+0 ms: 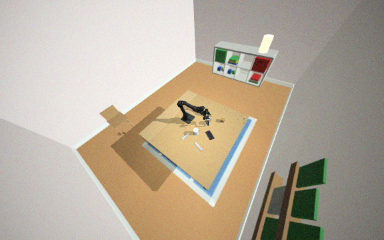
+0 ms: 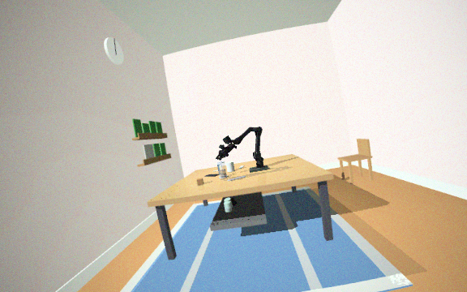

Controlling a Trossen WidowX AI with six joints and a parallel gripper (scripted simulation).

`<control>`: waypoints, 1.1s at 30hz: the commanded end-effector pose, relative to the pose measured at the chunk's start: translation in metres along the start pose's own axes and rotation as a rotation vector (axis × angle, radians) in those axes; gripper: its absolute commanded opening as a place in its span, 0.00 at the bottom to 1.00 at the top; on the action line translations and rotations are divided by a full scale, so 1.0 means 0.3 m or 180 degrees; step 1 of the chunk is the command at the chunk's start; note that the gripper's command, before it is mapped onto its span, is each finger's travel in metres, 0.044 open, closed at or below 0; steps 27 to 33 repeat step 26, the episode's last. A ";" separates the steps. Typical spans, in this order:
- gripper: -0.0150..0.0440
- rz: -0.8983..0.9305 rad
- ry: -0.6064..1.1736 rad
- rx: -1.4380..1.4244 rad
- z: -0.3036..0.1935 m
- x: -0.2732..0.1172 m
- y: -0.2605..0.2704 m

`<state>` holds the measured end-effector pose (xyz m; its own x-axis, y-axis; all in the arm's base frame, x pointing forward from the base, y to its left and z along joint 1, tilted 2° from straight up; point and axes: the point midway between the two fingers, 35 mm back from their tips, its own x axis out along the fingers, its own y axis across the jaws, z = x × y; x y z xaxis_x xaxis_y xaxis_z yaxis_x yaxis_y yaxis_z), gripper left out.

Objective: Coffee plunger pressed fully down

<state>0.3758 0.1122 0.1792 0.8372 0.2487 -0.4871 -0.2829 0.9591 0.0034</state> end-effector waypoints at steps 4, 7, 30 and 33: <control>1.00 0.0007 0.0006 0.0000 0.006 -0.005 0.001; 1.00 0.0005 0.0018 -0.0002 0.051 -0.042 -0.001; 1.00 0.0001 0.0058 -0.0003 0.175 -0.199 -0.005; 1.00 0.0001 0.0058 -0.0003 0.175 -0.199 -0.005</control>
